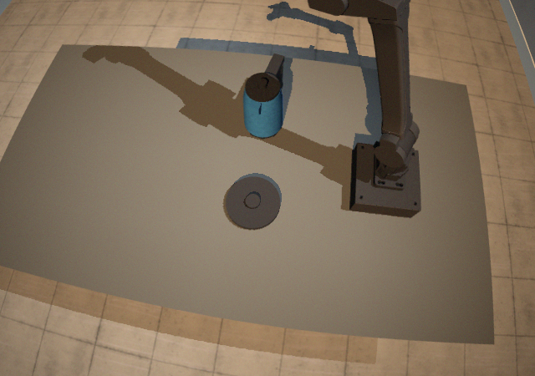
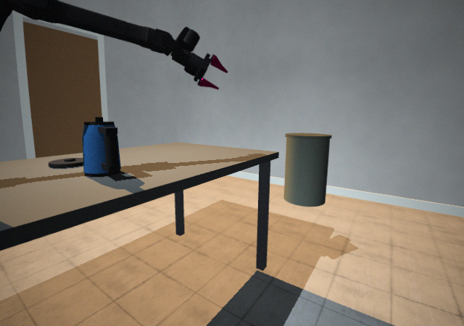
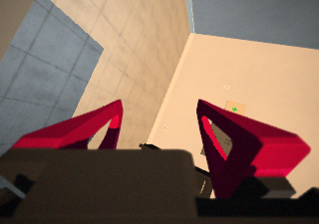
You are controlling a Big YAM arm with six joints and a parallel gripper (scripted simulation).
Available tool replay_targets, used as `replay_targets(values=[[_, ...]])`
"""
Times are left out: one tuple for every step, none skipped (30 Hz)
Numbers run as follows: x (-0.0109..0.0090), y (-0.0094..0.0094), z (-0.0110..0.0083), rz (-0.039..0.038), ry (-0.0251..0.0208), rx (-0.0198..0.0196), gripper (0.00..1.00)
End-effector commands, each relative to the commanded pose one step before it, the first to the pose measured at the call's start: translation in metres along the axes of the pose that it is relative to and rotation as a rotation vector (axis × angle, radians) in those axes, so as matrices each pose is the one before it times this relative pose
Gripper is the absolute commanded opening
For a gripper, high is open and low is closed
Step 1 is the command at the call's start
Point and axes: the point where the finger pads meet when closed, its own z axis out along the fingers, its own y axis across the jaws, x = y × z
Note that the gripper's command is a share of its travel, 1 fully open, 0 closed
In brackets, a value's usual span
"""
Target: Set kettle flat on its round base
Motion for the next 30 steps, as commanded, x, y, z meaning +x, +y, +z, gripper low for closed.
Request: replay_targets(values=[[0.00329, -0.01621, -0.01334, 0.02509, -0.00203, 0.01666, 0.74], [-0.00012, 0.00594, 0.00397, 0.00062, 0.00099, -0.01009, 0.74], [0.0006, -0.00323, -0.0031, 0.00498, -0.00105, 0.00386, 0.74], [0.00066, -0.00361, -0.00347, 0.00554, -0.00119, 0.00434, 0.74], [0.00075, -0.00269, -0.00275, 0.00554, -0.00012, 0.0029, 0.74], [0.00062, -0.00115, -0.00153, 0.0053, -0.00004, 0.00038, 0.74], [0.00031, 0.0025, 0.00142, 0.00417, 0.00034, -0.00542, 0.74], [0.0004, 0.00228, 0.00119, 0.00471, 0.00044, -0.0052, 0.74], [0.00058, 0.00113, 0.00019, 0.00567, 0.00042, -0.00354, 0.74], [0.00065, -0.00015, -0.00095, 0.00669, -0.00021, -0.00174, 0.74], [0.00084, -0.00041, -0.00121, 0.00727, 0.00047, -0.00138, 0.74], [0.00083, -0.00028, -0.00117, 0.00771, 0.00025, -0.00175, 0.74], [0.00084, 0.00089, -0.00023, 0.00771, 0.00065, -0.00372, 0.74], [0.00073, 0.00173, 0.00038, 0.0078, 0.00055, -0.00521, 0.74], [0.00088, 0.00103, -0.00027, 0.00857, 0.00109, -0.00413, 0.74], [0.0008, 0.0007, -0.00064, 0.00927, 0.00001, -0.00395, 0.74], [0.0, 0.0, 0.0, 0.0, 0.0, 0.0, 0.74], [0.0, 0.0, 0.0, 0.0, 0.0, 0.0, 0.74], [-0.0002, 0.01263, 0.00909, 0.004, 0.00396, -0.02226, 0.74], [0.00024, -0.00918, -0.0099, 0.01426, -0.00471, 0.01152, 0.74], [0.00009, -0.00846, -0.00946, 0.01435, -0.00415, 0.01046, 0.74], [0.00036, 0.00083, -0.00112, 0.01083, 0.00038, -0.00435, 0.74], [0.00037, 0.00106, -0.00102, 0.01121, 0.00058, -0.0048, 0.74], [0.00053, 0.00173, -0.00043, 0.01154, 0.00071, -0.00616, 0.74], [0.001, 0.00681, 0.0042, 0.00991, 0.00353, -0.0144, 0.74], [0.00103, 0.00369, 0.00138, 0.01191, 0.002, -0.00974, 0.74], [0.00085, 0.00062, -0.00157, 0.01379, 0.00037, -0.00498, 0.74], [0.00076, -0.00127, -0.00346, 0.0151, -0.00008, -0.00186, 0.74], [0.00092, -0.00116, -0.00339, 0.01565, 0.00019, -0.00219, 0.74], [0.00094, 0.00055, -0.0019, 0.01539, 0.00045, -0.0053, 0.74]])
